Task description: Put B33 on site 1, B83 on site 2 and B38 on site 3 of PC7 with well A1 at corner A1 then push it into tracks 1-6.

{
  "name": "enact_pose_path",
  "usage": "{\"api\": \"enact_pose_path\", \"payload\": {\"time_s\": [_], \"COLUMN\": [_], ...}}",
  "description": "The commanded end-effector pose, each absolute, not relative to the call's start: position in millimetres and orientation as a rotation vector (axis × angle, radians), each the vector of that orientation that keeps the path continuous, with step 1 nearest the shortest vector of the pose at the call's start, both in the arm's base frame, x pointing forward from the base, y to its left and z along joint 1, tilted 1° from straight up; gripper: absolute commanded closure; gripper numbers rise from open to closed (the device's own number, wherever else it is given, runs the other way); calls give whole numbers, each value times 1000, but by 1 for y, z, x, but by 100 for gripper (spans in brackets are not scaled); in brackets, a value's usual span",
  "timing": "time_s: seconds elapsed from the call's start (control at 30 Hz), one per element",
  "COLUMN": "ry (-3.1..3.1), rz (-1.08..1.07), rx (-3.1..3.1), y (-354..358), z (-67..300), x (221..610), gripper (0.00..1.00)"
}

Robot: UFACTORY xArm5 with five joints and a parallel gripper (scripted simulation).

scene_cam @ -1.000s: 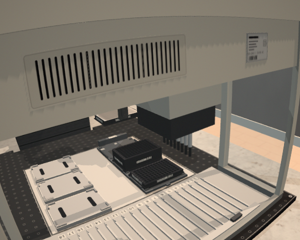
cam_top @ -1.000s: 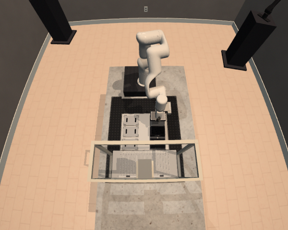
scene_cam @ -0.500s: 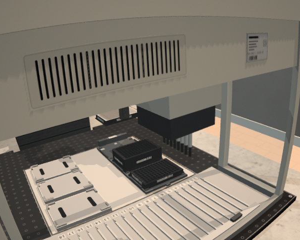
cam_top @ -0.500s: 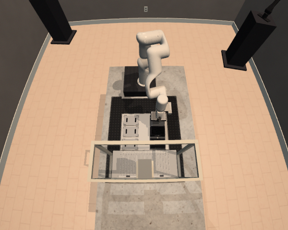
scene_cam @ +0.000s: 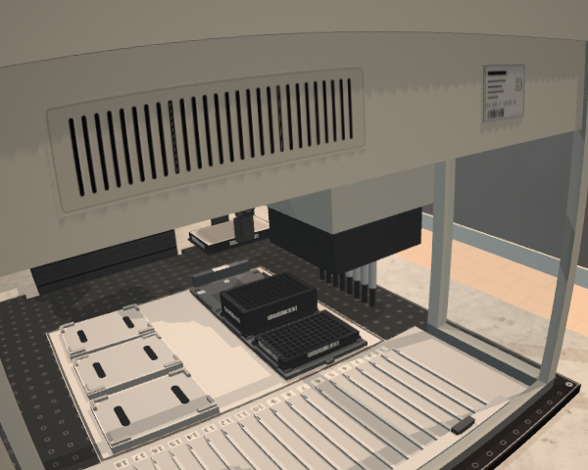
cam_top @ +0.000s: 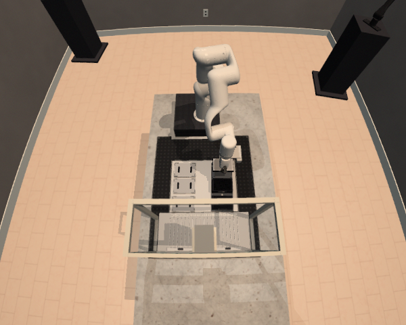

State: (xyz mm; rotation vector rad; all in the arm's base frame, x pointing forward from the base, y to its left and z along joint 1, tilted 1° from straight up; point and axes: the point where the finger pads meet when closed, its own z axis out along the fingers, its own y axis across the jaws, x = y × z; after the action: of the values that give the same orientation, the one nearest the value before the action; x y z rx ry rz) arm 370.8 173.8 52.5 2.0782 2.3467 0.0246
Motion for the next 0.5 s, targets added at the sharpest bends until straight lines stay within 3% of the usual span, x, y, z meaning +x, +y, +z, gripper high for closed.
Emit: {"api": "enact_pose_path", "payload": {"time_s": [0.0,0.47], "ry": [2355,2355], "rz": [38,38], "rx": [2085,2085], "y": [174,175], "z": [49,29], "x": [372,372], "gripper": [100,100]}}
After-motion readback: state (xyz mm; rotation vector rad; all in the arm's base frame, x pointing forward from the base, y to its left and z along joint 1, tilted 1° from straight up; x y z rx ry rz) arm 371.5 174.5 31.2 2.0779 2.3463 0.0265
